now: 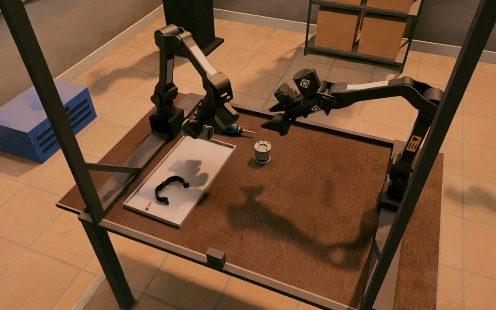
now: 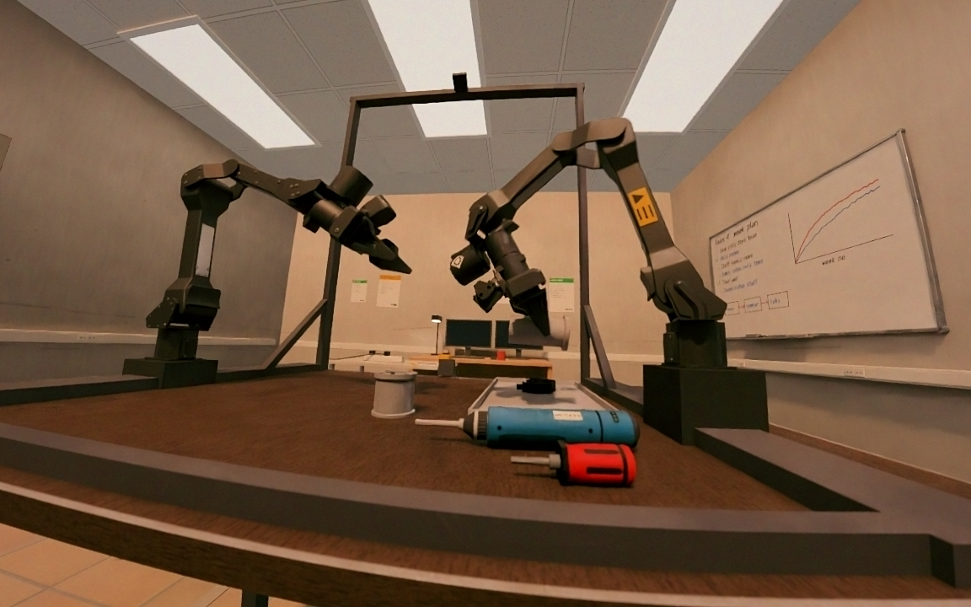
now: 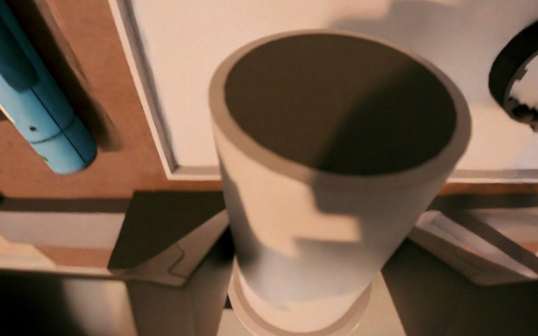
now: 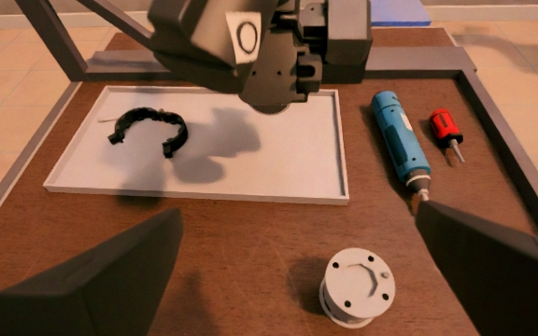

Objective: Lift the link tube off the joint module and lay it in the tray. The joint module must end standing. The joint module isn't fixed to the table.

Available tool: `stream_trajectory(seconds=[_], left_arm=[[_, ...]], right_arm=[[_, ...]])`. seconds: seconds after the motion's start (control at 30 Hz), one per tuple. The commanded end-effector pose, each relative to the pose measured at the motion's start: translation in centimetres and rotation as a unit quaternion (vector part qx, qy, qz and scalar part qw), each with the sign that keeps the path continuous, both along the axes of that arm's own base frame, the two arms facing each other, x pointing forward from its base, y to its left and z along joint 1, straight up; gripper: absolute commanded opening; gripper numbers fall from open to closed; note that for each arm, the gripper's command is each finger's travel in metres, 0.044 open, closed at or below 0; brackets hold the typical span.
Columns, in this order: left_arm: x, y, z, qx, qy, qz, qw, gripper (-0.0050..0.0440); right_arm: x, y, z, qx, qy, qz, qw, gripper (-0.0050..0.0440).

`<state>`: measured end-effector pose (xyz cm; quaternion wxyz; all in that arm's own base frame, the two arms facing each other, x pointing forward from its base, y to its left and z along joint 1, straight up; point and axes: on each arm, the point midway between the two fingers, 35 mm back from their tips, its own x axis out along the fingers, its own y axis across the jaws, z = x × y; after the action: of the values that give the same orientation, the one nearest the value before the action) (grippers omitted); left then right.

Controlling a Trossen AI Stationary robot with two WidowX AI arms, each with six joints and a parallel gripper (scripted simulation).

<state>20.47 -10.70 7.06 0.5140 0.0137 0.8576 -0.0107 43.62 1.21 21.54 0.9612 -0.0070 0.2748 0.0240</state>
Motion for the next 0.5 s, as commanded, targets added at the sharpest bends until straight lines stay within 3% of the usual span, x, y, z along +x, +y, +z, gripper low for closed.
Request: stream_trajectory(seconds=[0.0, 0.2, 0.47], left_arm=[[0.1, -0.2, 0.3, -0.004, 0.025, 0.001, 1.0, 0.0212], [-0.4, -0.3, -0.3, -0.001, 0.043, 0.0, 0.999, 0.0212], [-0.6, -0.1, -4.4, 0.002, 0.047, 0.0, 0.999, 0.0212]], right_arm=[[0.0, 0.0, 1.2, 0.0, -0.015, 0.0, 1.0, 0.044], [0.0, 0.0, 1.2, 0.0, -0.015, 0.0, 1.0, 0.044], [0.0, 0.0, 1.2, 0.0, -0.015, 0.0, 1.0, 0.044]])
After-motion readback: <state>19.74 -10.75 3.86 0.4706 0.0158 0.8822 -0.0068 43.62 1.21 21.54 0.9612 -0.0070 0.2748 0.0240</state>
